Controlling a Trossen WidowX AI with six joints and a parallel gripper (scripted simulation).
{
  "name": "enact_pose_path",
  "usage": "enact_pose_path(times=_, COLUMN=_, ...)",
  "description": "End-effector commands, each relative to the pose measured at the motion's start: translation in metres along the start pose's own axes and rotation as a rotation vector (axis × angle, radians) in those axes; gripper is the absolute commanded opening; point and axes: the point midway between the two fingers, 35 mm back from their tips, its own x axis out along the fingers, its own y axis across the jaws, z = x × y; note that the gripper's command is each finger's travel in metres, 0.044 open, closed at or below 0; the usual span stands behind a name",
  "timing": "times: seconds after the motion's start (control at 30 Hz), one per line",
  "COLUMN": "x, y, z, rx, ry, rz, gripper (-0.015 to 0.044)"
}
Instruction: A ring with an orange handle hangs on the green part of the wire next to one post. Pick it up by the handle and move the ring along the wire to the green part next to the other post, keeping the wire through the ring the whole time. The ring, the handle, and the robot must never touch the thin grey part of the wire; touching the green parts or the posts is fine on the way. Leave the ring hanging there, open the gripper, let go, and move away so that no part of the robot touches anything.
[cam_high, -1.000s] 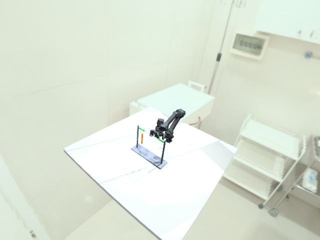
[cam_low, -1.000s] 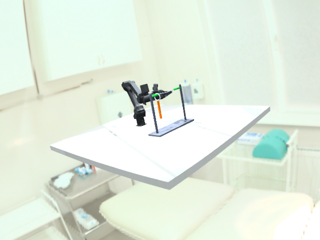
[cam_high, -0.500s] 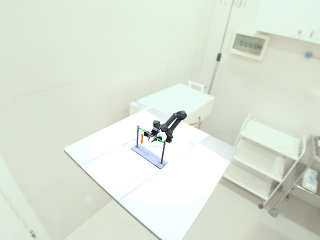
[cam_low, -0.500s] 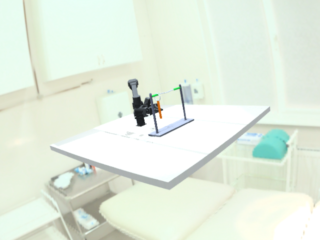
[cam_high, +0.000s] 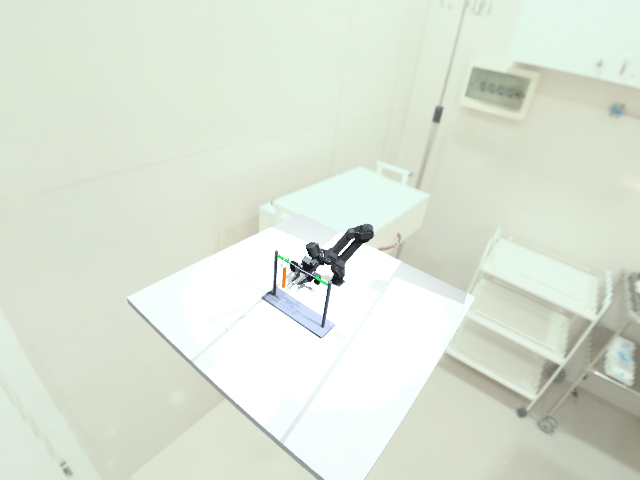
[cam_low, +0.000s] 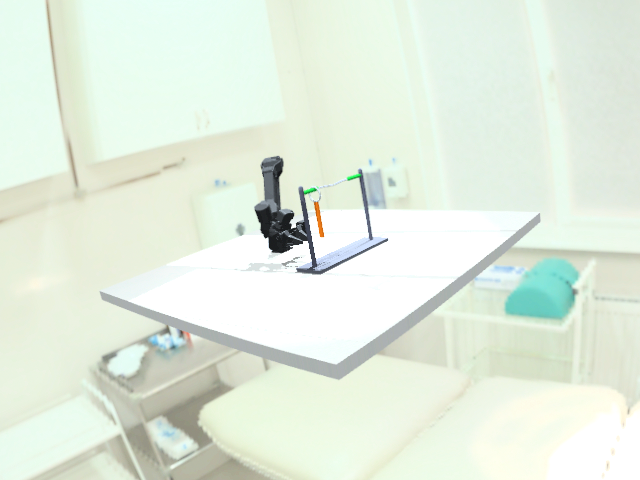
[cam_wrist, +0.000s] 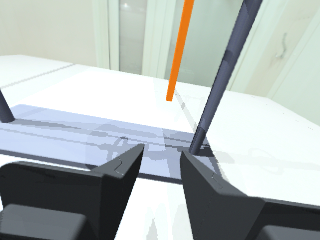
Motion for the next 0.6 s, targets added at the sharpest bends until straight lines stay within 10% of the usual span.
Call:
enact_pose_path(times=0.0, x=0.008, y=-0.002, z=0.010, rx=-0.010, ry=-0.009, rz=-0.009, gripper=0.0160)
enact_pose_path(times=0.57, x=0.040, y=-0.003, z=0.050, rx=-0.017, ry=-0.071, rz=-0.028, gripper=0.0160)
